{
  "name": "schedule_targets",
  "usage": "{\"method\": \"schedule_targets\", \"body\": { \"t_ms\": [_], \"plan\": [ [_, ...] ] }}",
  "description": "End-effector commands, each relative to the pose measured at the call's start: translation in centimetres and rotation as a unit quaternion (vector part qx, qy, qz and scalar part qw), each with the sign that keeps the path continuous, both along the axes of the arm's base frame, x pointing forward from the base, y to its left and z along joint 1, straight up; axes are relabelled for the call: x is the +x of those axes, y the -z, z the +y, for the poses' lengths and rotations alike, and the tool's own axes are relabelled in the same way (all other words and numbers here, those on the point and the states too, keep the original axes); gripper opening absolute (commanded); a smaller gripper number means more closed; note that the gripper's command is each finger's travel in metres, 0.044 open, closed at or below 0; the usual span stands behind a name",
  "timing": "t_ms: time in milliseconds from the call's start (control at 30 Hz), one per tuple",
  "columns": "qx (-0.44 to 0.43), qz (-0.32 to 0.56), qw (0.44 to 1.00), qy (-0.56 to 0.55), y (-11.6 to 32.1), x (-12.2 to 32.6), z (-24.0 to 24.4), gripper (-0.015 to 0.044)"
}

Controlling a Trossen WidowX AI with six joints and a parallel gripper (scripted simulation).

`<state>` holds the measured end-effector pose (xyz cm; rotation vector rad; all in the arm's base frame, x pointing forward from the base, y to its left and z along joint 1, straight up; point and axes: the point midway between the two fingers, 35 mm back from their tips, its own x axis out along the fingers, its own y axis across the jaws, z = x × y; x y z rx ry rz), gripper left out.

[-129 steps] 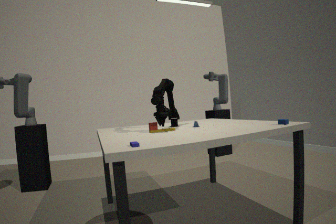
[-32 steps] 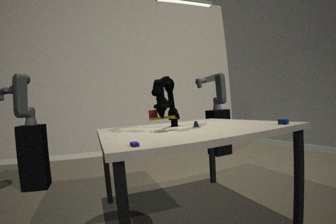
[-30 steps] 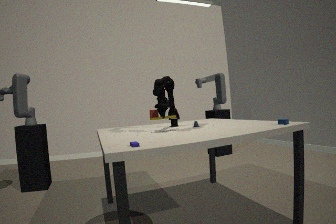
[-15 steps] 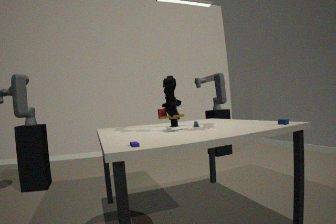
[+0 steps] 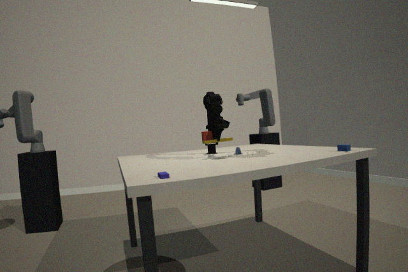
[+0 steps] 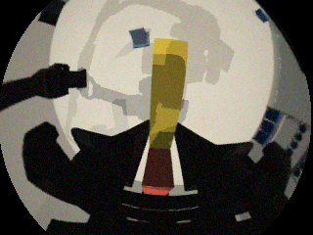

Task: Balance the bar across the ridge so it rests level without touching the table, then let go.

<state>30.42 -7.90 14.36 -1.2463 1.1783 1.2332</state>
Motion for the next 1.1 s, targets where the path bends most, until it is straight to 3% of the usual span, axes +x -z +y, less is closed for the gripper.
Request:
{"method": "schedule_targets", "body": {
  "t_ms": [0, 1067],
  "plan": [
    [-0.003, -0.006, 1.000, -0.002, -0.3, 0.0, 1.7, 0.0000],
    [0.001, -0.005, 0.999, -0.032, -0.2, -3.2, 13.9, 0.0000]
  ]
}}
